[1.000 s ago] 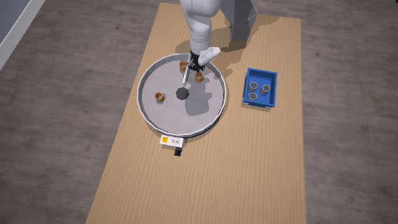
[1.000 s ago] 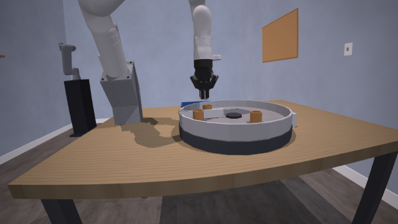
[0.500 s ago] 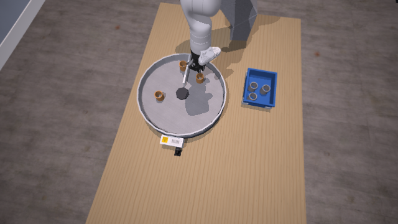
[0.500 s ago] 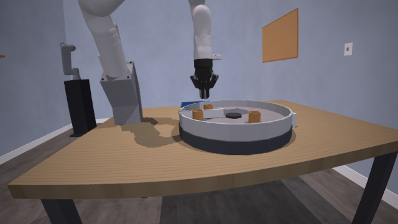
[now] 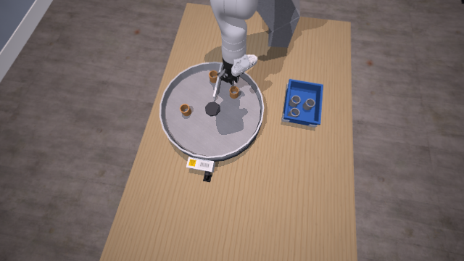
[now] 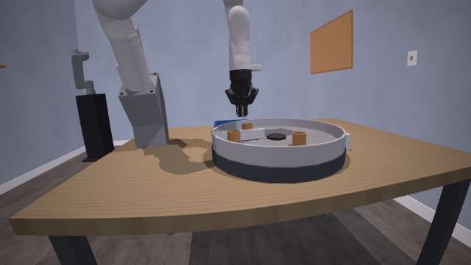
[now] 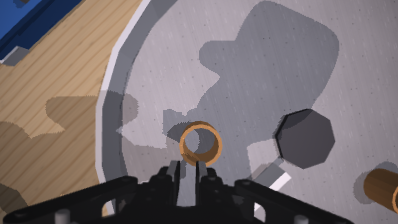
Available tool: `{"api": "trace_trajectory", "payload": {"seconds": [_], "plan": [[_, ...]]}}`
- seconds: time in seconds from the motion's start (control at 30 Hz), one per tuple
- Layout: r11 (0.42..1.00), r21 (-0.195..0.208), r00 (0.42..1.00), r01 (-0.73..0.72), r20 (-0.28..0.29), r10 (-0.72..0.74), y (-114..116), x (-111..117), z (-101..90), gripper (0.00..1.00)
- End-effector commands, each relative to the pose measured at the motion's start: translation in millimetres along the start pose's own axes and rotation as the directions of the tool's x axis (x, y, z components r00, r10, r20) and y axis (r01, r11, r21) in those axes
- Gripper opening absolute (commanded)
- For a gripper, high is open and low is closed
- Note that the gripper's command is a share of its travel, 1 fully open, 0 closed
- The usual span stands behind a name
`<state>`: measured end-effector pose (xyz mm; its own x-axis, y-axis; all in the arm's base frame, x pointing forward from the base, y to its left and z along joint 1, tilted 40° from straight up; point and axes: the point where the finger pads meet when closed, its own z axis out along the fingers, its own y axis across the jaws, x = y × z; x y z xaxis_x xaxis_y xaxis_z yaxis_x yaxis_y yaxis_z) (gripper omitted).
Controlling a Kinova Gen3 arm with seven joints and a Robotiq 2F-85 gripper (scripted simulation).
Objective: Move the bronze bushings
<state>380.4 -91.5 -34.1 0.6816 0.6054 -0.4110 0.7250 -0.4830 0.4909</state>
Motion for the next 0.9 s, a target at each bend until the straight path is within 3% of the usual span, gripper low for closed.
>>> {"api": "trace_trajectory", "payload": {"seconds": [0.0, 0.03, 0.3, 0.7, 0.87], "plan": [[1.0, 0.0, 1.0, 0.0, -0.001, 0.0, 0, 1, -0.5, 0.13], [1.0, 0.0, 1.0, 0.0, -0.001, 0.0, 0, 1, -0.5, 1.0], [1.0, 0.0, 1.0, 0.0, -0.001, 0.0, 0, 0, -10.3, 1.0], [1.0, 0.0, 1.0, 0.0, -0.001, 0.0, 0, 0, -73.6, 1.0], [1.0, 0.0, 1.0, 0.0, -0.001, 0.0, 0, 0, -84.3, 1.0]]}}
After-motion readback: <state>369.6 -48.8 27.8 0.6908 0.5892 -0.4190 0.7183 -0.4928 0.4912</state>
